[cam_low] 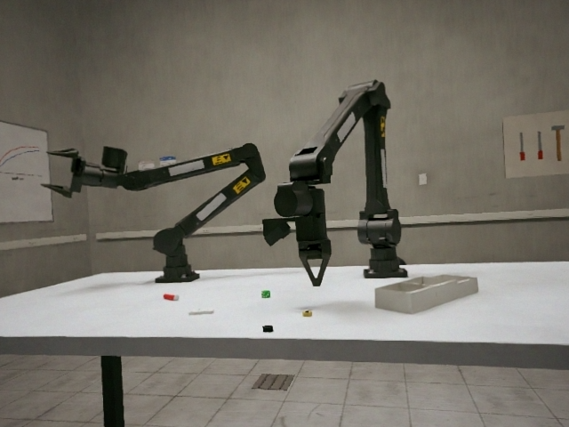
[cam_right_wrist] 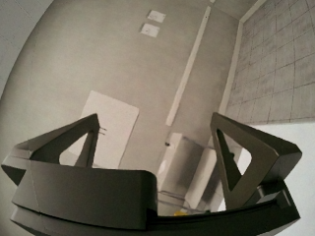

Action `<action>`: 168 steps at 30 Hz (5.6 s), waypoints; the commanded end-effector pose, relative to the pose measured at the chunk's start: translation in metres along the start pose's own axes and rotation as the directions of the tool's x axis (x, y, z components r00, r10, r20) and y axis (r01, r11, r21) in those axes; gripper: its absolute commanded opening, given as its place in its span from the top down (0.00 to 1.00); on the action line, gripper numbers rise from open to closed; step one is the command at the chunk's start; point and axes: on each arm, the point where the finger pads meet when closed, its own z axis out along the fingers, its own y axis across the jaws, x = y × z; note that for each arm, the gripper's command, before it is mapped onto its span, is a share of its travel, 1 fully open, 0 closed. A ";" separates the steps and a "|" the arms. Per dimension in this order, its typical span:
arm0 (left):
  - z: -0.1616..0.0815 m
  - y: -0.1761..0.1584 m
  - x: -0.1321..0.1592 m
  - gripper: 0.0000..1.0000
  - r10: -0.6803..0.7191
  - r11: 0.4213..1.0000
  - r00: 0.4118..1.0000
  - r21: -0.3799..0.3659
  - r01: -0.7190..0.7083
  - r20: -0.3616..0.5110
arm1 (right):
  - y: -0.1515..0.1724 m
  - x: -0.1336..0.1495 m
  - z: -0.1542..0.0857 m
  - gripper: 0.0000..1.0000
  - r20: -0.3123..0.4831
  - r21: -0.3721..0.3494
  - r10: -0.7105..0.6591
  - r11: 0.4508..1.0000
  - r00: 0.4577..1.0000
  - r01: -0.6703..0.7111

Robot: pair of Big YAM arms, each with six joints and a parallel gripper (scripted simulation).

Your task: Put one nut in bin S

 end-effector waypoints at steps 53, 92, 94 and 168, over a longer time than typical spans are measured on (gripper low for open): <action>-0.033 0.012 -0.008 0.89 0.005 0.999 1.000 -0.032 -0.004 0.022 | 0.003 -0.006 -0.001 0.00 0.014 -0.002 -0.007 1.000 1.000 0.007; -0.016 0.002 -0.001 0.89 0.015 1.000 1.000 0.003 -0.015 0.001 | 0.003 -0.006 -0.001 0.00 0.014 -0.002 -0.007 1.000 1.000 0.007; -0.016 0.002 -0.001 0.89 0.015 1.000 1.000 0.000 -0.015 0.003 | 0.003 -0.006 -0.001 0.00 0.014 -0.002 -0.007 1.000 1.000 0.007; -0.019 -0.006 0.232 0.89 -0.549 0.836 0.836 -0.010 0.549 0.011 | 0.003 -0.006 -0.001 0.00 0.014 -0.002 -0.007 1.000 1.000 0.007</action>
